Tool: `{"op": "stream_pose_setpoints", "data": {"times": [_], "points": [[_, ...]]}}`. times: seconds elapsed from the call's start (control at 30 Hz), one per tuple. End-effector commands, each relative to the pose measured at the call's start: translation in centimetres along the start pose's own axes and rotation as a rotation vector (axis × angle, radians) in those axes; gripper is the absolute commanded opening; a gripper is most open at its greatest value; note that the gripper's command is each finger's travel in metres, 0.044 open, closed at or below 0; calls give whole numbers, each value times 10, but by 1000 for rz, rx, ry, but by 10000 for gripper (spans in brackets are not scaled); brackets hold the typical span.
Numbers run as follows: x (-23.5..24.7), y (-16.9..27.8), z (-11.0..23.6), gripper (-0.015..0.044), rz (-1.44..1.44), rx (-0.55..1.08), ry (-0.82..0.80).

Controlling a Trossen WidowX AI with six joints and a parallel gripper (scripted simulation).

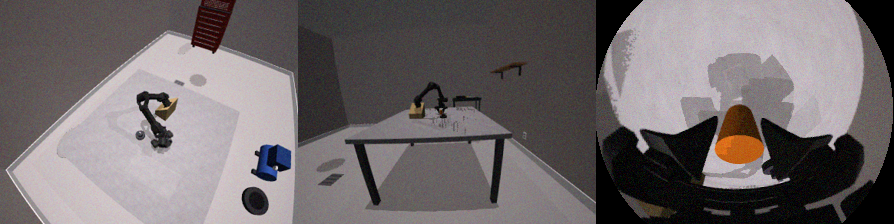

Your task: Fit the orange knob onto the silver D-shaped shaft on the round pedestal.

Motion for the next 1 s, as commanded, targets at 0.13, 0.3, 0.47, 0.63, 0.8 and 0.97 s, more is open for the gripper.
{"op": "stream_pose_setpoints", "data": {"times": [0.13,0.3,0.47,0.63,0.8,0.97], "points": [[1,1,-1,157,6,4,3],[0,0,0,85,6,4,3],[-1,-2,12,0,7,0,3],[-3,-4,26,0,7,-3,2],[-4,-5,41,0,7,-5,2],[-5,-6,56,0,8,-7,1]]}}
Point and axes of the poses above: the point midway between the two fingers, 35 mm back from their tips, its own z axis back along the fingers, its own x axis across the jaws, y = z × x, the point moved 10 cm from there along z, back along the fingers, and after that the axes turned 2 degrees about -z, right-handed, at the moved point
